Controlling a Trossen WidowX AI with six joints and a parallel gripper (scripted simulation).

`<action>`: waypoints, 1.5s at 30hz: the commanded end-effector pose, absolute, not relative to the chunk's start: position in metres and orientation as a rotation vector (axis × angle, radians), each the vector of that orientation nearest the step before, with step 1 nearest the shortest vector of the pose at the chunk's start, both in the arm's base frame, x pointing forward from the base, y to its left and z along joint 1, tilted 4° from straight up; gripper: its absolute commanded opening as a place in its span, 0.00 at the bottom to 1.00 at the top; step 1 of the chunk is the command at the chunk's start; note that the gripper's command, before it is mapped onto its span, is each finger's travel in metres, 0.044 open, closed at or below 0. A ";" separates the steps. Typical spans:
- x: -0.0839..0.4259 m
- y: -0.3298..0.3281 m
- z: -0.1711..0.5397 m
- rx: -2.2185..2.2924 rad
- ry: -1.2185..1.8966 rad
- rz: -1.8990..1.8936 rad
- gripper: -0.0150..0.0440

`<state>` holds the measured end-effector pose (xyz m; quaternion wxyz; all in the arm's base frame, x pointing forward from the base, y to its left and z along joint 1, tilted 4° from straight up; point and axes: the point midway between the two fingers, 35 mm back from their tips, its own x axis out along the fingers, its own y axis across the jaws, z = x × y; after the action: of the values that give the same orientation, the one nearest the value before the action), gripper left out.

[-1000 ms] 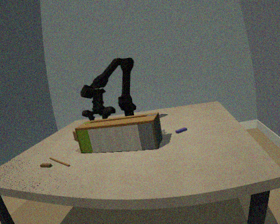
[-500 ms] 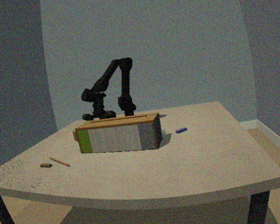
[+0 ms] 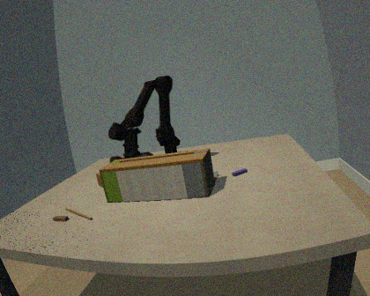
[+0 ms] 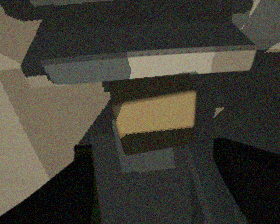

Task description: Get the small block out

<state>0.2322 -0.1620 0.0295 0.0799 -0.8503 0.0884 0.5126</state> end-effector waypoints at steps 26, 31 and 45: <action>0.231 -0.159 0.008 -2.533 0.269 1.539 0.26; 0.231 -0.162 0.038 -2.537 0.266 1.538 0.25; 0.223 -0.167 0.084 -2.500 0.365 1.502 0.25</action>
<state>0.2237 -0.1596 0.0652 0.0916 -0.8444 0.0937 0.5194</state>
